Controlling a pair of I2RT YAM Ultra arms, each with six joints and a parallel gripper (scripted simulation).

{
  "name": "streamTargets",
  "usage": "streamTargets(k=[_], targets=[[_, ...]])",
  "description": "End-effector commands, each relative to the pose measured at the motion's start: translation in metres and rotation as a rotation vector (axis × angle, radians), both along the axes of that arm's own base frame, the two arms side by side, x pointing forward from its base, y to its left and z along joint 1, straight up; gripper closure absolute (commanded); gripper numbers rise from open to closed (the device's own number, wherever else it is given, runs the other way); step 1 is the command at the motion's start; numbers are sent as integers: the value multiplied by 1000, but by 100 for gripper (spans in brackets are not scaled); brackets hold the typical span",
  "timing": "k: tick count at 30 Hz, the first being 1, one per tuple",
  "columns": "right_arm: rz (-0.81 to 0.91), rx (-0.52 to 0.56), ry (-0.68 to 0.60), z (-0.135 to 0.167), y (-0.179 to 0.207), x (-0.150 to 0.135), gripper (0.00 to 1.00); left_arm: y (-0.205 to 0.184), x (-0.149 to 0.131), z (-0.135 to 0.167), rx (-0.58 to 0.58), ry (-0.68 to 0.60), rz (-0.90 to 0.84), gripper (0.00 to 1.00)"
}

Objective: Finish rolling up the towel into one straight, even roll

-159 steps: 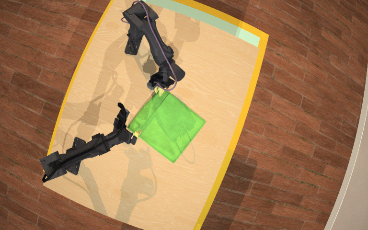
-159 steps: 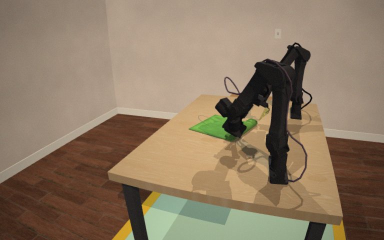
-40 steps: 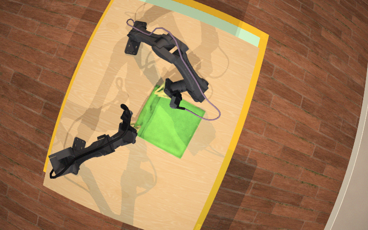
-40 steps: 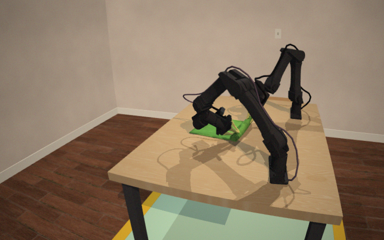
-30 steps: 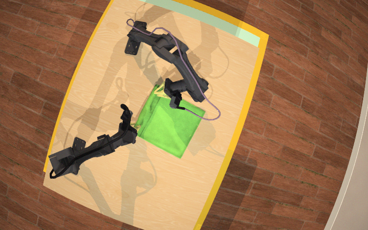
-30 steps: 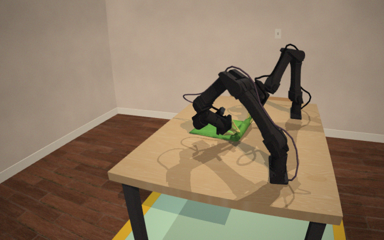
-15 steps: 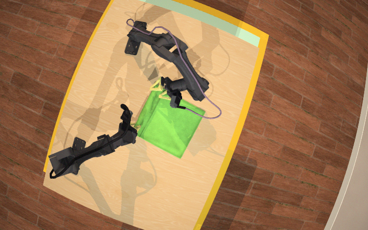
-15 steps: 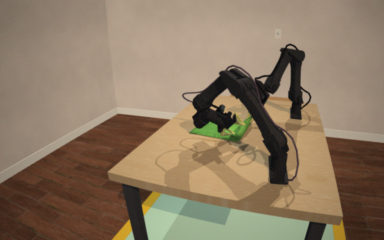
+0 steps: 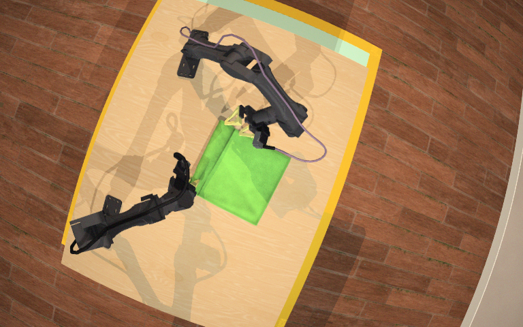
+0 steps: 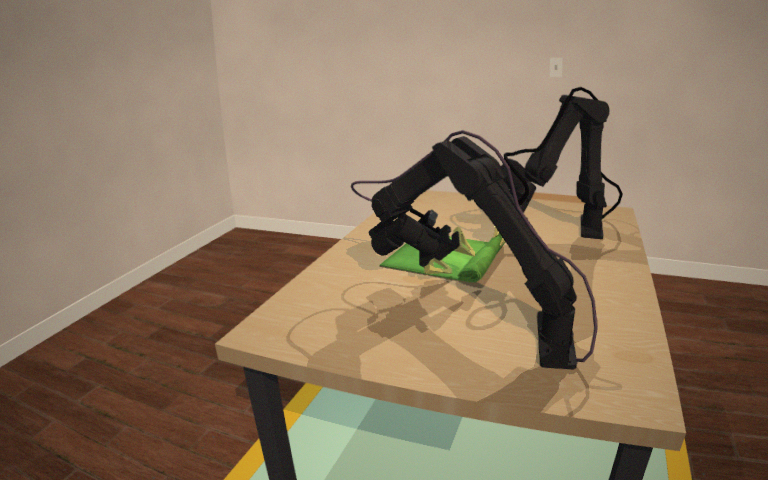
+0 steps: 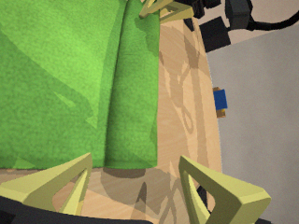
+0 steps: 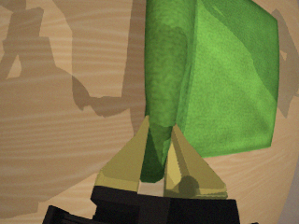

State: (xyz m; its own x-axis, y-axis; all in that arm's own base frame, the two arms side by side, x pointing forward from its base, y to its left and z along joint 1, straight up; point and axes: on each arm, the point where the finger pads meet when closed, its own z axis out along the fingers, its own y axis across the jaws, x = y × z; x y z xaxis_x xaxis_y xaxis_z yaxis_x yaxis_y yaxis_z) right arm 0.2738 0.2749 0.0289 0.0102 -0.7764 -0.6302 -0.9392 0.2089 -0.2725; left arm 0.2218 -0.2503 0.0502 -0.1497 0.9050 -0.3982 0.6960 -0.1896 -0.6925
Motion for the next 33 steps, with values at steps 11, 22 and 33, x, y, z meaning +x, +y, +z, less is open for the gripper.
streamTargets(k=[11, 22, 33], targets=[[10, 35, 369, -2, 1, -4, 80, 3, 20, 22, -32, -46, -65, 13], [13, 76, 647, 1, 1, -4, 80, -6, 2, 24, -161, -392, -35, 9], [15, 119, 933, 4, 1, -4, 80, -20, -25, 26, -324, -819, -9, 5]])
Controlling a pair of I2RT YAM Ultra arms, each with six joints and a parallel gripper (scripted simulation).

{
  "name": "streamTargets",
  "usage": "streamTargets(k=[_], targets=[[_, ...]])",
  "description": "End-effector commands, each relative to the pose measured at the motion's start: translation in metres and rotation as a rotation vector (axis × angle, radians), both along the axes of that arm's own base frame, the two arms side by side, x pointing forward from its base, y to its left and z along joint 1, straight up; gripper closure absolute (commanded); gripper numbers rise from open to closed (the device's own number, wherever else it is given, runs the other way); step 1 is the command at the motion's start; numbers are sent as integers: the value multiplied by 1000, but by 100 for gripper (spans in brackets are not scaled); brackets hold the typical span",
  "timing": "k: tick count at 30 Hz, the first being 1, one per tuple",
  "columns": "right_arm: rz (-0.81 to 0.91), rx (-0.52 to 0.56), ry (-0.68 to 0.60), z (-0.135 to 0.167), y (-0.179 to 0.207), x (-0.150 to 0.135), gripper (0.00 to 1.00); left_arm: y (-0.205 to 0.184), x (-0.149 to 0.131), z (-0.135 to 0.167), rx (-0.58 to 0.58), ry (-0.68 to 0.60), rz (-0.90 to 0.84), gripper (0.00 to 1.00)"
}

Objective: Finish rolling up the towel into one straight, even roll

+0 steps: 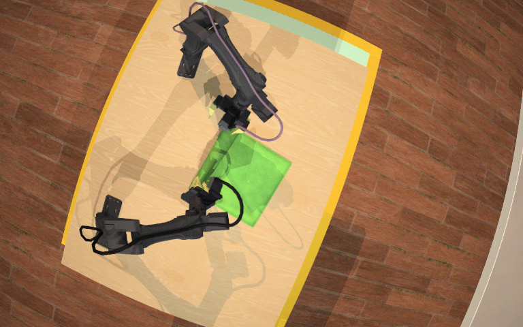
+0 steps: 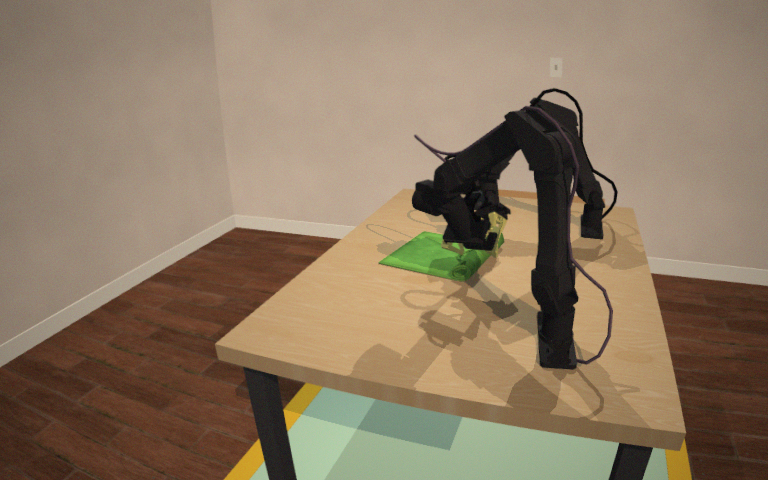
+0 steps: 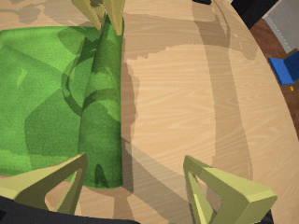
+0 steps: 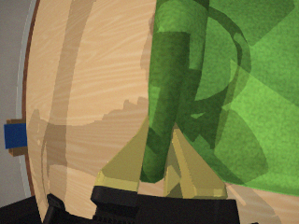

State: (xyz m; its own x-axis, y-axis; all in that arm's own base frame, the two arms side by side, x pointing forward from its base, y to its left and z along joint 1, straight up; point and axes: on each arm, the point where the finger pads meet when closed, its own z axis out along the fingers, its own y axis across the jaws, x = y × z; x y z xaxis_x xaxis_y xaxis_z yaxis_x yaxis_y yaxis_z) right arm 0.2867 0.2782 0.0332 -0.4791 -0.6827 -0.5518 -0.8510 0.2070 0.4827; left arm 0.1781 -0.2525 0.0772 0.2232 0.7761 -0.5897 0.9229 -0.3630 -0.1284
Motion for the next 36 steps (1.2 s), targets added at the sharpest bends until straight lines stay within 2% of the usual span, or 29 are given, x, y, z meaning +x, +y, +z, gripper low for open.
streamTargets(k=[1, 3, 5, 6, 9, 25, 36], targets=[[47, -4, 183, 0, -3, -17, 80, -19, 17, -1, -124, -250, 72, 5], [48, 2, 217, 0, -3, -17, 80, -21, 14, 0, -153, -315, 78, 4], [48, 2, 217, 0, -3, -17, 80, -21, 14, 0, -153, -315, 78, 4], [48, 4, 232, 0, -3, -17, 80, -21, 13, 0, -187, -388, 96, 4], [49, 10, 266, 0, -3, -17, 80, -22, 11, 0, -207, -431, 101, 3], [49, 13, 284, -11, -3, -17, 80, -26, 27, 6, -231, -423, 0, 2], [49, 13, 284, -11, -3, -17, 80, -24, 21, -33, -228, -424, 10, 2]])
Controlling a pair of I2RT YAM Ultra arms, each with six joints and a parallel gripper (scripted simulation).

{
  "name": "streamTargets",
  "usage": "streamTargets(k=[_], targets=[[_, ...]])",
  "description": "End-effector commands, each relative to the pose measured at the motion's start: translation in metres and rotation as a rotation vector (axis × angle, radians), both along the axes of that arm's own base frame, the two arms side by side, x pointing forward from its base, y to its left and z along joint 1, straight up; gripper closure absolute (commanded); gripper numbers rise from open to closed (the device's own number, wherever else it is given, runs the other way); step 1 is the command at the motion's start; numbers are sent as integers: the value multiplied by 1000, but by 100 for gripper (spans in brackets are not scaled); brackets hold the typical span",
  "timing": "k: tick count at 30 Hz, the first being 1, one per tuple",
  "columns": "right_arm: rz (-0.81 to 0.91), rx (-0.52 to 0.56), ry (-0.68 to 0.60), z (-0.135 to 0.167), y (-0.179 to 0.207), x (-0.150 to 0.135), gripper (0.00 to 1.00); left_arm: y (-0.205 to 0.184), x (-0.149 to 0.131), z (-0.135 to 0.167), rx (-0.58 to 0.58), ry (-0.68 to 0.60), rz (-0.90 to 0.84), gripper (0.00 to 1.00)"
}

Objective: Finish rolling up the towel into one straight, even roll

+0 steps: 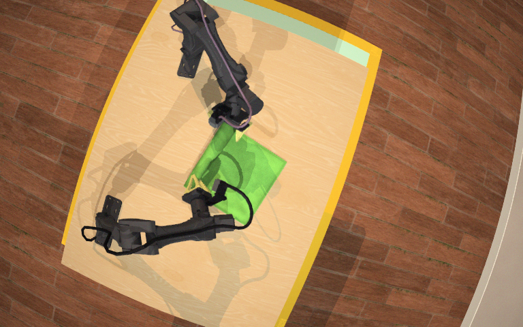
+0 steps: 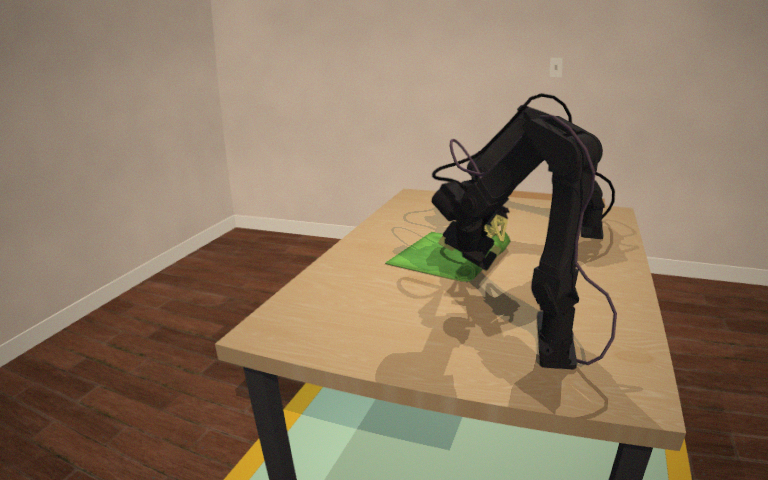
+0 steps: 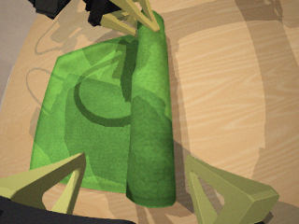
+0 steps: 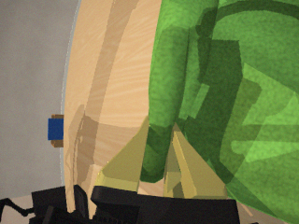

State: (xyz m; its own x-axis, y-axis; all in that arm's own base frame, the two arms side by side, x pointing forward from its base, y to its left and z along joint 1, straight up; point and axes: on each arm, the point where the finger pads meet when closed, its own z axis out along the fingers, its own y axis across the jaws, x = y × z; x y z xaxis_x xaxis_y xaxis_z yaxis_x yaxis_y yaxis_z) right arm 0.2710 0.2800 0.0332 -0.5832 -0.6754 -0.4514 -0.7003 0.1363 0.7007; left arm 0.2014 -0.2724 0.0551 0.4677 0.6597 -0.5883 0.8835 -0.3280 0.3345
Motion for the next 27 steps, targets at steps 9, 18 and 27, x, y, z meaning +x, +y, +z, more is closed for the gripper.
streamTargets(k=[9, 18, 27], targets=[[12, -47, 17, -11, -5, -1, 80, -6, -5, -25, -24, 0, -7, 2], [12, -47, 17, -11, -5, -1, 80, -8, -4, -25, -24, 0, -7, 36], [12, -47, 17, -11, -5, -1, 80, -8, -4, -25, -24, 0, -7, 66]])
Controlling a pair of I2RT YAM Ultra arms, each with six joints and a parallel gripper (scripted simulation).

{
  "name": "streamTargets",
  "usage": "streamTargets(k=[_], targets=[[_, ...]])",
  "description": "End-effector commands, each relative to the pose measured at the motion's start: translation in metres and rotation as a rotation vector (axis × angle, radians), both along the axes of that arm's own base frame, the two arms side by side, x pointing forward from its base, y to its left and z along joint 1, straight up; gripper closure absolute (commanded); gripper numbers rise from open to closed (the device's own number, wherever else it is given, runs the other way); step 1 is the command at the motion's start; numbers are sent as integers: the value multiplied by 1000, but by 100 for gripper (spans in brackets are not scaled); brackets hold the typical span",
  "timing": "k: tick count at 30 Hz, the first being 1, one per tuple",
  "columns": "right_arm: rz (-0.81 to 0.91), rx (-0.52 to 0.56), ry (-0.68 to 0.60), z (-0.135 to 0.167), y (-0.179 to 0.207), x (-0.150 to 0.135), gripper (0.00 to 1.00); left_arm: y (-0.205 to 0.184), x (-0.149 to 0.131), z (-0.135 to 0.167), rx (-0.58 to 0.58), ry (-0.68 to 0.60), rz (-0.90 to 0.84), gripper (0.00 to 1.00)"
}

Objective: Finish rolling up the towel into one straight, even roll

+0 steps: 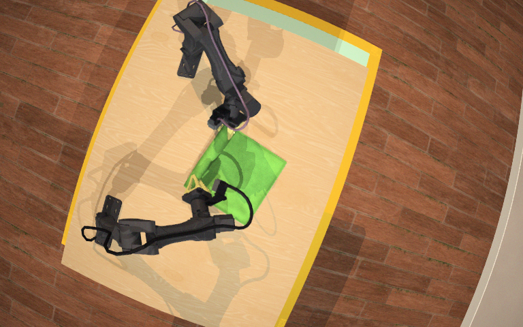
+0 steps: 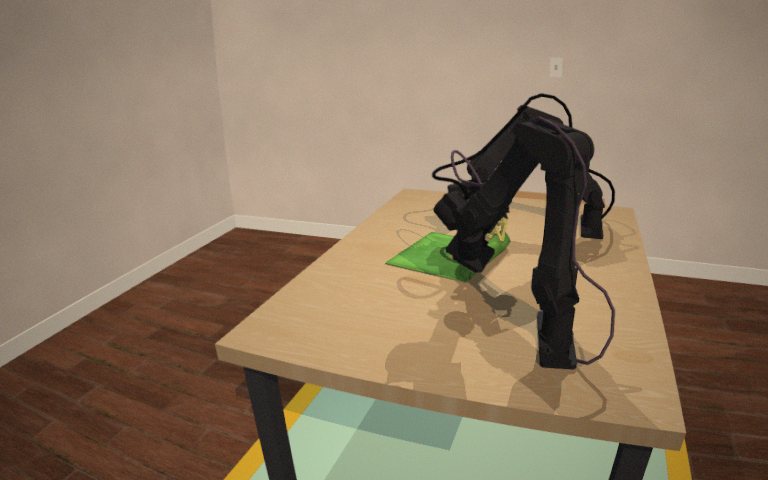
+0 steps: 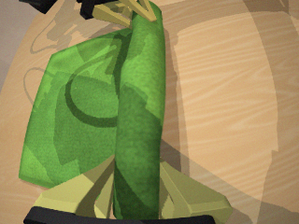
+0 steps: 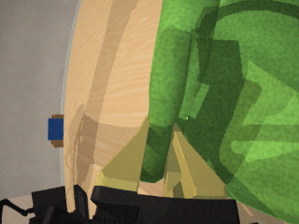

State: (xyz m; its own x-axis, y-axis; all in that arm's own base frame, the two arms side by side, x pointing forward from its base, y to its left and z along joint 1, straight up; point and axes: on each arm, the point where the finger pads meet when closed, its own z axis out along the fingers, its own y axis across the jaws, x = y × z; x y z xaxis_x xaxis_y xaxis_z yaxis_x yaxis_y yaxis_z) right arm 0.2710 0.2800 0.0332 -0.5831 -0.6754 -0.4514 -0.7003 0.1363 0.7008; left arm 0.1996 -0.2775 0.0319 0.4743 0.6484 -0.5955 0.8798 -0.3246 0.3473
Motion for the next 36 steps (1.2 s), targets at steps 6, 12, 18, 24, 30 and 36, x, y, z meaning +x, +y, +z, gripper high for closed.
streamTargets(k=[6, 12, 18, 24, 30, 36], targets=[[12, -47, 17, -11, -4, -1, 80, -2, -3, -2, -7, 9, -4, 76], [12, -47, 17, -11, -4, -1, 80, -2, -3, -2, -7, 9, -4, 80], [12, -47, 17, -11, -4, -1, 80, -2, -3, -2, -7, 9, -4, 82], [12, -47, 17, -8, -4, -1, 58, -2, -3, -2, -7, 9, -4, 82], [12, -47, 17, -4, -4, -1, 41, -2, -3, -2, -7, 9, -4, 82], [12, -47, 17, 1, -4, -1, 15, -2, -3, -2, -7, 9, -4, 82]])
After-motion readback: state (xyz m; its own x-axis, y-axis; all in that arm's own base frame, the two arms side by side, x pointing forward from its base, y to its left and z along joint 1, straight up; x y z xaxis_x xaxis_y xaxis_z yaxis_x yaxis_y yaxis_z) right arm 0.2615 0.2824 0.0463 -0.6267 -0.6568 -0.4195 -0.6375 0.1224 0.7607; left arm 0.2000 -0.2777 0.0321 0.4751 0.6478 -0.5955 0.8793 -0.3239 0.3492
